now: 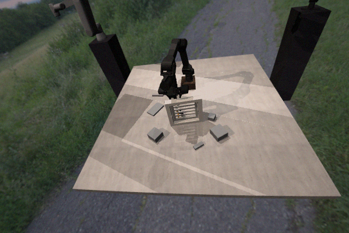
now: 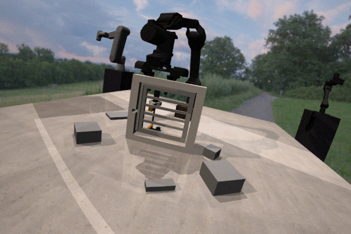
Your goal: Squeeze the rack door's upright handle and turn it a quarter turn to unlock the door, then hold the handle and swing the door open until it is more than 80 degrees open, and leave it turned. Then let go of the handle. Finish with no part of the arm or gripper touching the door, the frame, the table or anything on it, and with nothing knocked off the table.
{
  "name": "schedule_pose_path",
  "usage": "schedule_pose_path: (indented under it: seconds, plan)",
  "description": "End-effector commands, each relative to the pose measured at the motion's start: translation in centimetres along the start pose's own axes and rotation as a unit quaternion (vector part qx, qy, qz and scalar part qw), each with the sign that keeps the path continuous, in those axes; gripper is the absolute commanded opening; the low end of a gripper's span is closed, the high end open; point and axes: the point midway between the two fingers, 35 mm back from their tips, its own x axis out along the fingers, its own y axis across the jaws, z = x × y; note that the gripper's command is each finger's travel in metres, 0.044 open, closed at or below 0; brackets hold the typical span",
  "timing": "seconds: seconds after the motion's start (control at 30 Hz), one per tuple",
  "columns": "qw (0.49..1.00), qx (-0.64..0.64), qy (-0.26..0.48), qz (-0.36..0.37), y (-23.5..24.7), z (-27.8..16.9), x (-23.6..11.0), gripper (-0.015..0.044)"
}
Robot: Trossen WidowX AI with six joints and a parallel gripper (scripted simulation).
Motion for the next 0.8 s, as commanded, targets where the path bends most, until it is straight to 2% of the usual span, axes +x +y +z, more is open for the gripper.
schedule_pose_path:
  seconds: [0.0,0.37,0.77]
  plan:
    - [0.996,-0.092,0.0,0.0,0.01,-0.01,-0.02,0.03]
    - [0.934,-0.356,0.0,0.0,0.01,-0.01,-0.01,0.03]
    - [0.789,-0.614,0.0,0.0,0.02,-0.01,-0.01,0.03]
